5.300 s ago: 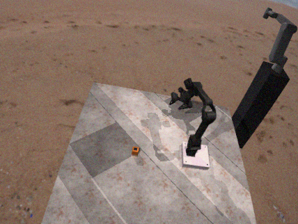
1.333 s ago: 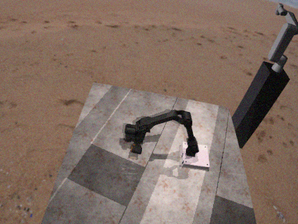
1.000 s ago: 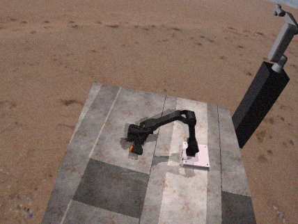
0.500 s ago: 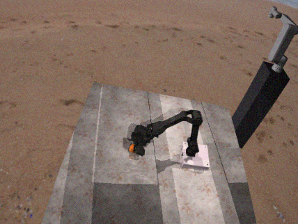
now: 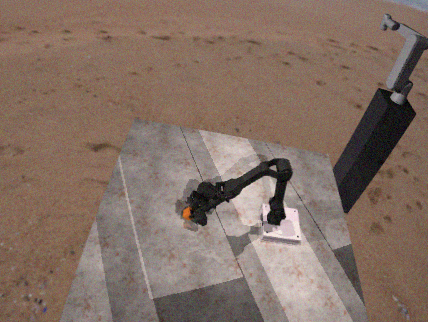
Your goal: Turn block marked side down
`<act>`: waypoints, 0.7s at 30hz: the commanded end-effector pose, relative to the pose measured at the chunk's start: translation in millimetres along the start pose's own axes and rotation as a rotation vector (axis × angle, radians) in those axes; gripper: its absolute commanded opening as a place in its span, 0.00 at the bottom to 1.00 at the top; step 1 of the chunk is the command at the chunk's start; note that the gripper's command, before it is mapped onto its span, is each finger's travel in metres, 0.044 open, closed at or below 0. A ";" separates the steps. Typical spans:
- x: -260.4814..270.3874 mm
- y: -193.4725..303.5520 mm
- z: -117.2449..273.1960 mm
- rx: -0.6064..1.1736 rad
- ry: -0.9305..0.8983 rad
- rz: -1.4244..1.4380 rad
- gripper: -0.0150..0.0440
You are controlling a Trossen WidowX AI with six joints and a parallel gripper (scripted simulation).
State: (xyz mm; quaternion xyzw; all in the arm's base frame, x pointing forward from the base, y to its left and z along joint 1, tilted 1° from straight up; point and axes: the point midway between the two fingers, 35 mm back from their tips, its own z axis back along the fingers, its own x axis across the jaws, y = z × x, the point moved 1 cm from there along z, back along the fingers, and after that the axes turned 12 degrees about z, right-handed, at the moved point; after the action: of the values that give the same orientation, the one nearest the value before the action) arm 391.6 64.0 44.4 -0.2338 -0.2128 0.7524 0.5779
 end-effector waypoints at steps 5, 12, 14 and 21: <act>0.2 5.2 -12.9 -0.121 0.031 0.008 0.25; 1.2 10.7 -17.7 -0.228 0.056 0.009 0.25; 1.8 12.8 -18.1 -0.258 0.062 0.008 0.25; 3.7 20.7 -15.0 -0.361 0.083 0.001 0.25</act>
State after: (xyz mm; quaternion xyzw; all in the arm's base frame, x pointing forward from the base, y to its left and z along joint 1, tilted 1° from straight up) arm 389.2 63.8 21.0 -0.3490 -0.3101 0.6995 0.5411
